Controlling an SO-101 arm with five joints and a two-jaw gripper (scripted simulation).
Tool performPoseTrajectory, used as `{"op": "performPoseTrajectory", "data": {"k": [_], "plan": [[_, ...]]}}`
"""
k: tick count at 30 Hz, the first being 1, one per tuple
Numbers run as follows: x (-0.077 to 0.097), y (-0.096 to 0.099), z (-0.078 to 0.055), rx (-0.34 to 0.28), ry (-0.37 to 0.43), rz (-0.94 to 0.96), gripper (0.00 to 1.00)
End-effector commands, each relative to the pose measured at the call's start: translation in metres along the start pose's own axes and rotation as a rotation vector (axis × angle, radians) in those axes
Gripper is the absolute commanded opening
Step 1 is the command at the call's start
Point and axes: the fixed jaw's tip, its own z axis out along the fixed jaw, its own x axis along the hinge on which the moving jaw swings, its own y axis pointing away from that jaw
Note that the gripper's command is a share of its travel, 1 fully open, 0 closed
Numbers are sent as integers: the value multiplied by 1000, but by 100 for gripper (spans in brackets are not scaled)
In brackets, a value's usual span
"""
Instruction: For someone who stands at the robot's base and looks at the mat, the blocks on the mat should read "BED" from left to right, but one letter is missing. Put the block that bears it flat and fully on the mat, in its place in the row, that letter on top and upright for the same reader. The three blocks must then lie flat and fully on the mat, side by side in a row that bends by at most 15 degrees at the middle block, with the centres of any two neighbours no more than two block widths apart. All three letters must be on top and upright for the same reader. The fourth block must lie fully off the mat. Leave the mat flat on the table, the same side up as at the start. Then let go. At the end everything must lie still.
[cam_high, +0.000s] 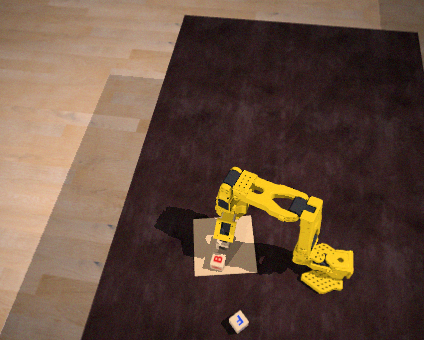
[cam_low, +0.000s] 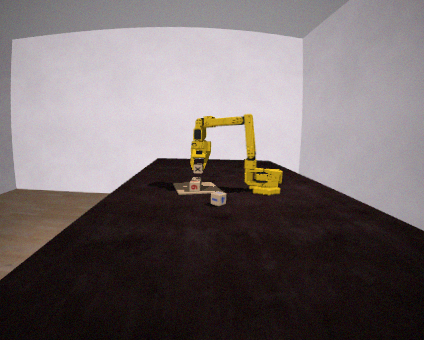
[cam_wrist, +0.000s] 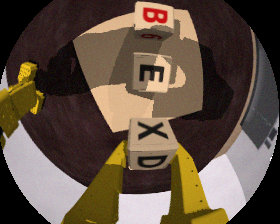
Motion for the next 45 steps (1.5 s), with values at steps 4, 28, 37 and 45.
{"op": "performPoseTrajectory", "data": {"k": [4,28,37,45], "plan": [[5,-13,-19,121,29,-2,0],[6,-13,-17,121,29,-1,0],[6,-13,-13,121,29,-1,0],[6,-13,-11,121,29,-1,0]]}}
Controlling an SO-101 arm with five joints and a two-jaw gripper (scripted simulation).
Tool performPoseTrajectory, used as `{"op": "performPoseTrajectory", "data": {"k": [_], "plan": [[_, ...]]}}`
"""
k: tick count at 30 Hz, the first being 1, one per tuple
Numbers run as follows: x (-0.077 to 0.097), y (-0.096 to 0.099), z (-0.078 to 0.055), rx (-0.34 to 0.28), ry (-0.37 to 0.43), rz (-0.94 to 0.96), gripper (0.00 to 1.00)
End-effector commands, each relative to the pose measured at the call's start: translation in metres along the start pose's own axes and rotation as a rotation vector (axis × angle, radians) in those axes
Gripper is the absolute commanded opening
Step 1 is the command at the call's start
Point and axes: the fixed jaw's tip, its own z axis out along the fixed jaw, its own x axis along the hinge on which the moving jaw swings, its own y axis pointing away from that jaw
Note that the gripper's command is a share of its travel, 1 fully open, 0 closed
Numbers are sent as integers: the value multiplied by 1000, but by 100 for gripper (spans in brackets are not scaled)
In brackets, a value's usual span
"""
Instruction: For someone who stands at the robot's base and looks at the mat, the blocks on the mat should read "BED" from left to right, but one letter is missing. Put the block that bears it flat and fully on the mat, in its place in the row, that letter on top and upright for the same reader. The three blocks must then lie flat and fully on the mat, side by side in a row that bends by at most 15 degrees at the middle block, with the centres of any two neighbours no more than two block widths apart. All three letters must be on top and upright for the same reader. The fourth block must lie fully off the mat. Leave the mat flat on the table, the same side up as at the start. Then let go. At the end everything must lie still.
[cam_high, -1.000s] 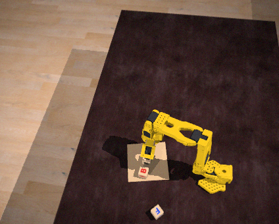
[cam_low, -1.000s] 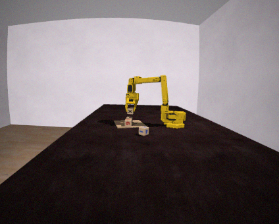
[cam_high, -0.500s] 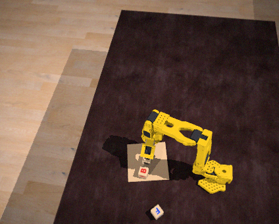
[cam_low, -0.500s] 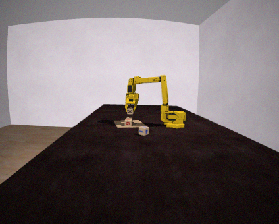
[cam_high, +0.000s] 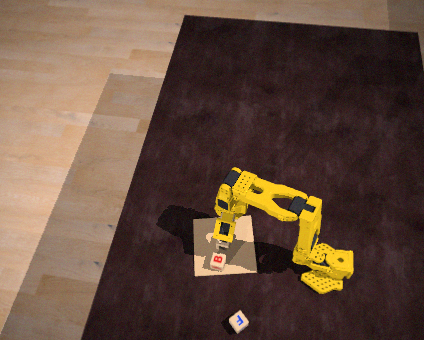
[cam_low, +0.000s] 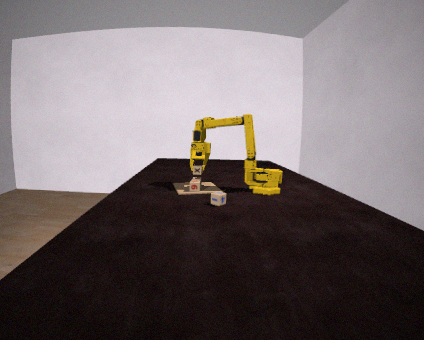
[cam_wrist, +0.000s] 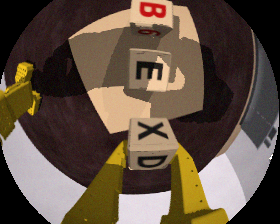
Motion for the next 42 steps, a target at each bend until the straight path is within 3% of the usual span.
{"op": "performPoseTrajectory", "data": {"k": [1,42], "plan": [[4,-10,-15,111,27,0,0],[4,-10,0,111,27,0,0]]}}
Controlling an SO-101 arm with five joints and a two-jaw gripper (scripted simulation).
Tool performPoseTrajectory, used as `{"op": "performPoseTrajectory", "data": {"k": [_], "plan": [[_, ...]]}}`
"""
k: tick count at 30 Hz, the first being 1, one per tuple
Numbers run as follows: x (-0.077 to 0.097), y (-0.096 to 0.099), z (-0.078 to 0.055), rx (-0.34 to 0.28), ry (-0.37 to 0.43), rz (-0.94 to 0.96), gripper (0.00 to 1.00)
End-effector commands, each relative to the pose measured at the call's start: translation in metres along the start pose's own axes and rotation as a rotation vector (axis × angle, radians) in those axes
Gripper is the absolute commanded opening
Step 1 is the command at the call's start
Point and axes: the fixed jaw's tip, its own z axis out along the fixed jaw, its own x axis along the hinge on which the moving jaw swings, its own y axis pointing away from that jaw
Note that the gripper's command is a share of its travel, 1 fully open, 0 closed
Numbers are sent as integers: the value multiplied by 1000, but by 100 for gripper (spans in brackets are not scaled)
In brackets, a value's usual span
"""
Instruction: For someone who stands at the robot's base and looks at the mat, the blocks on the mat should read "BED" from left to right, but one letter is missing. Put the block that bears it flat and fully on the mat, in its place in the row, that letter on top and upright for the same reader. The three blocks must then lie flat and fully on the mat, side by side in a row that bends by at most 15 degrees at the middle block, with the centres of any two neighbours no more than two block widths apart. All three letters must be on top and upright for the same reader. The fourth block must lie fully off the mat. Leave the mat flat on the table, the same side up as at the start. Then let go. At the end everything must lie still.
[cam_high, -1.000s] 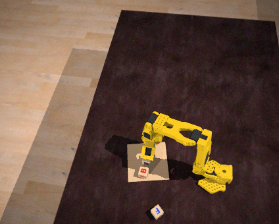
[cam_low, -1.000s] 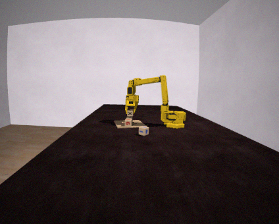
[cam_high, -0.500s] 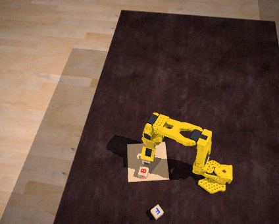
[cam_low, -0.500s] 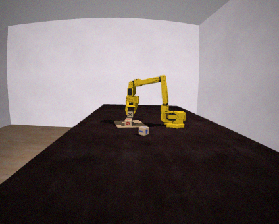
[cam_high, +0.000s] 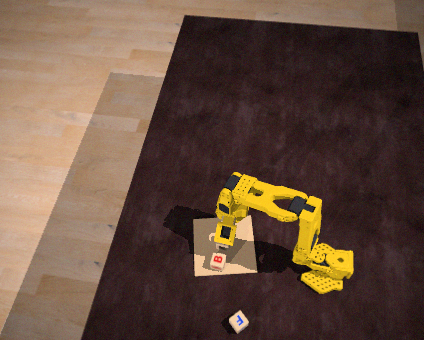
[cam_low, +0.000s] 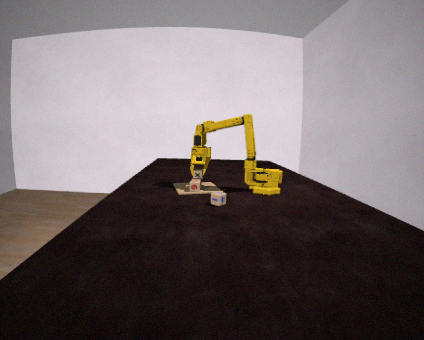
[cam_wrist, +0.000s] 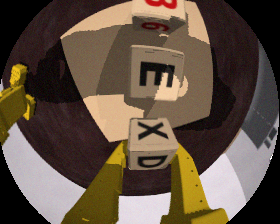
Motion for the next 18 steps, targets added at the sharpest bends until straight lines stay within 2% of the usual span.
{"op": "performPoseTrajectory", "data": {"k": [1,18], "plan": [[4,-12,-15,109,26,0,0],[4,-13,-9,109,26,0,0]]}}
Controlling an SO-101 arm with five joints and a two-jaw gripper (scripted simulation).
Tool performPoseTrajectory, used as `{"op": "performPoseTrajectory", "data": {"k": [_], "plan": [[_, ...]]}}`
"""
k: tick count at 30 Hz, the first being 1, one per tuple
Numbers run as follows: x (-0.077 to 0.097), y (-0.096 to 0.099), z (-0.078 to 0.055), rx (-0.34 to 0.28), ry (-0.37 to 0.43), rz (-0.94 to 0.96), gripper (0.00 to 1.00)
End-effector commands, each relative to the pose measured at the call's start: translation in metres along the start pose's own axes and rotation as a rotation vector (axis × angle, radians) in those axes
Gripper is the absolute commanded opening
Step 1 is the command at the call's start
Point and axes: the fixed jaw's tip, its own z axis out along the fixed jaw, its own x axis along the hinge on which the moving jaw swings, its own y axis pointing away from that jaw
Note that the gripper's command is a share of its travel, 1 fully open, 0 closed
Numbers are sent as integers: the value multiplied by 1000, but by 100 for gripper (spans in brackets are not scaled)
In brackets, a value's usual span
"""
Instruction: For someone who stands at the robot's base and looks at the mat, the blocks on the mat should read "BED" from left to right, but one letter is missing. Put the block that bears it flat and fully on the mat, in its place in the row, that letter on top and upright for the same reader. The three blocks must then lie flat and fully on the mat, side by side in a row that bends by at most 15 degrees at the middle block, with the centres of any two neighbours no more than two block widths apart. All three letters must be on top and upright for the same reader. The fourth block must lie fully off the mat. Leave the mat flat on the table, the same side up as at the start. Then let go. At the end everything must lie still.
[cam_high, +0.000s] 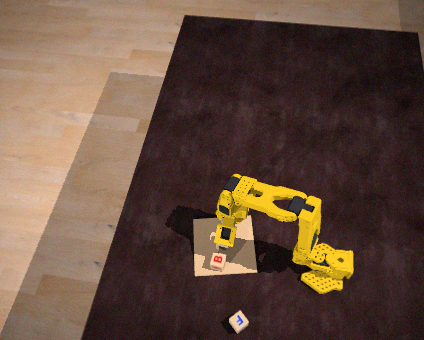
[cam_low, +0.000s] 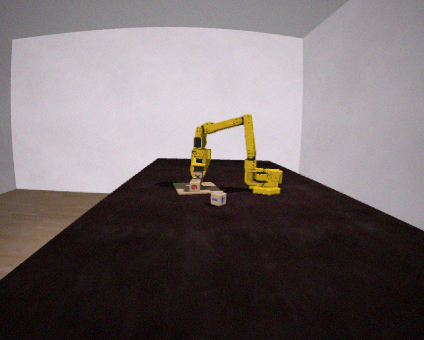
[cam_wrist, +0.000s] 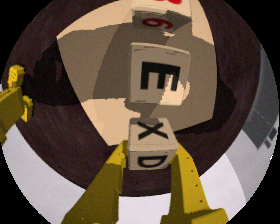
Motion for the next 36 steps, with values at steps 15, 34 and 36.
{"op": "performPoseTrajectory", "data": {"k": [15,34,36], "plan": [[4,-13,-10,108,26,0,0],[4,-14,-5,108,26,0,0],[4,-14,-5,108,26,0,0]]}}
